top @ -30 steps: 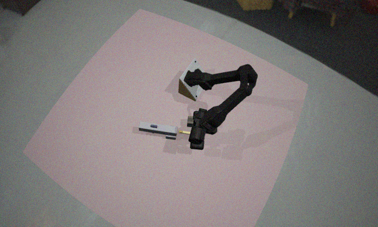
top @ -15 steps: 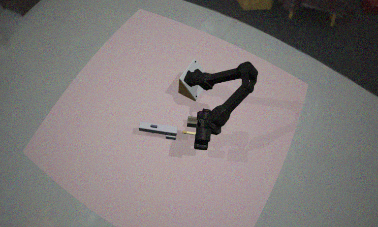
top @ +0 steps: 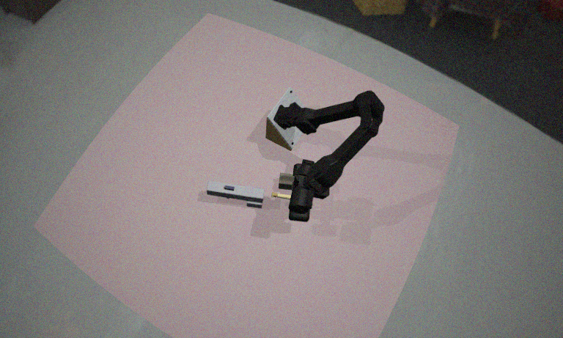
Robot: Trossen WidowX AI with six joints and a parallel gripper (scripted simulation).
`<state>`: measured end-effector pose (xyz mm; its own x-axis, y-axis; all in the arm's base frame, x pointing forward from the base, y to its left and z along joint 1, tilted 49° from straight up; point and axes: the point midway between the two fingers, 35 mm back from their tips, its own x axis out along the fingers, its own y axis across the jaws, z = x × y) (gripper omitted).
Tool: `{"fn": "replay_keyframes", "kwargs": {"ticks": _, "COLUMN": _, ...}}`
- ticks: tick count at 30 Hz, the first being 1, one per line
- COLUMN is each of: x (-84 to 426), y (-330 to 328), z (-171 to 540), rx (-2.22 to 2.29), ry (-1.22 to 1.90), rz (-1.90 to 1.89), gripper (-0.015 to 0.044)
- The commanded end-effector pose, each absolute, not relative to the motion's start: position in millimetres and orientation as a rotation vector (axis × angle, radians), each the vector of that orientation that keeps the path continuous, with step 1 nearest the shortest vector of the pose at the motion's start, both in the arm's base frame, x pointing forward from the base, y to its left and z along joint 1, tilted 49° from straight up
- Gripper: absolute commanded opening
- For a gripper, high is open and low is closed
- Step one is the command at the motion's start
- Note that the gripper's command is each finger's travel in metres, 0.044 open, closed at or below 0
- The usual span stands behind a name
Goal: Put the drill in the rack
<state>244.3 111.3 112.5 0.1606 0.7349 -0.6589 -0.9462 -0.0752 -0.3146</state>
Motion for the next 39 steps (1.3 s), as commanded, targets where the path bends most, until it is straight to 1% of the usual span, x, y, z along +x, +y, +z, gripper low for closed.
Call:
{"fn": "replay_keyframes", "kwargs": {"ticks": 1, "x": 244.1, "y": 109.1, "z": 114.6, "rx": -0.842, "ry": 0.316, "rz": 1.424, "gripper": 0.0}}
{"fn": "replay_keyframes", "kwargs": {"ticks": 39, "x": 237.5, "y": 92.5, "z": 124.7, "rx": -0.842, "ry": 0.317, "rz": 1.424, "gripper": 0.0}}
